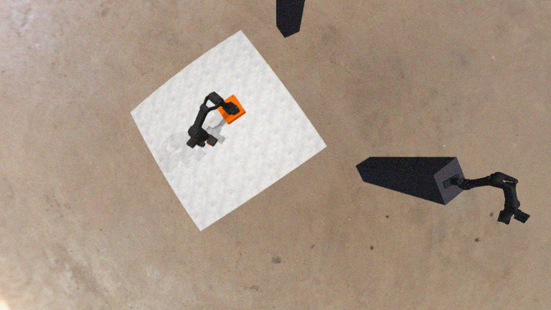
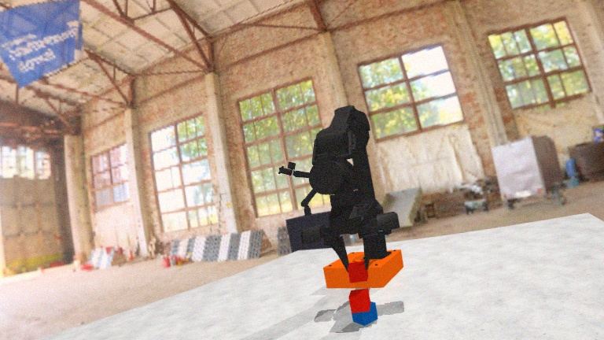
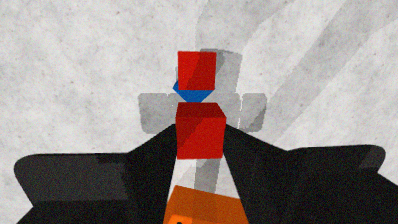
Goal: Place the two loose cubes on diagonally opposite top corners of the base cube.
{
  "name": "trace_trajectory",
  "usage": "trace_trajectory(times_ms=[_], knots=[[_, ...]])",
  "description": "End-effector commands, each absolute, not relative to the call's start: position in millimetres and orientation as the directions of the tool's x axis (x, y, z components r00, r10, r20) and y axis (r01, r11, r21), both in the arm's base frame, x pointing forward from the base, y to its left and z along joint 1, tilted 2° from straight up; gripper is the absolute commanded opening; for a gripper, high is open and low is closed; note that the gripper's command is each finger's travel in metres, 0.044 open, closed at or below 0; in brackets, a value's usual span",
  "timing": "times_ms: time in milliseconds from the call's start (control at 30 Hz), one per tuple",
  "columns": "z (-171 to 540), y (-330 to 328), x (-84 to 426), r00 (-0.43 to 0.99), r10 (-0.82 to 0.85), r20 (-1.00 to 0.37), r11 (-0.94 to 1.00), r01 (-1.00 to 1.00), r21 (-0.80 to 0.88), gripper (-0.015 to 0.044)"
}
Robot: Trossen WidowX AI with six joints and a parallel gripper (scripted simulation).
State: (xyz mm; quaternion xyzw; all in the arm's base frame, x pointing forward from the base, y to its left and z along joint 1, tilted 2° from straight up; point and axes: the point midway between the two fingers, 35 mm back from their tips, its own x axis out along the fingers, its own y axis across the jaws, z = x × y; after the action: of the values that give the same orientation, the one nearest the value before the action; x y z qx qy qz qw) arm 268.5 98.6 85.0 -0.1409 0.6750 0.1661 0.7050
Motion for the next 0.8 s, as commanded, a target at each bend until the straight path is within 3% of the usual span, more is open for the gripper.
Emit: trace_trajectory(times_ms=[0,767], knots=[[73,99,266,0.021,0.042,-0.999,0.902,-0.431,0.028,0.0105],[45,101,268,0.021,0.042,-0.999,0.904,-0.426,0.029,0.0105]])
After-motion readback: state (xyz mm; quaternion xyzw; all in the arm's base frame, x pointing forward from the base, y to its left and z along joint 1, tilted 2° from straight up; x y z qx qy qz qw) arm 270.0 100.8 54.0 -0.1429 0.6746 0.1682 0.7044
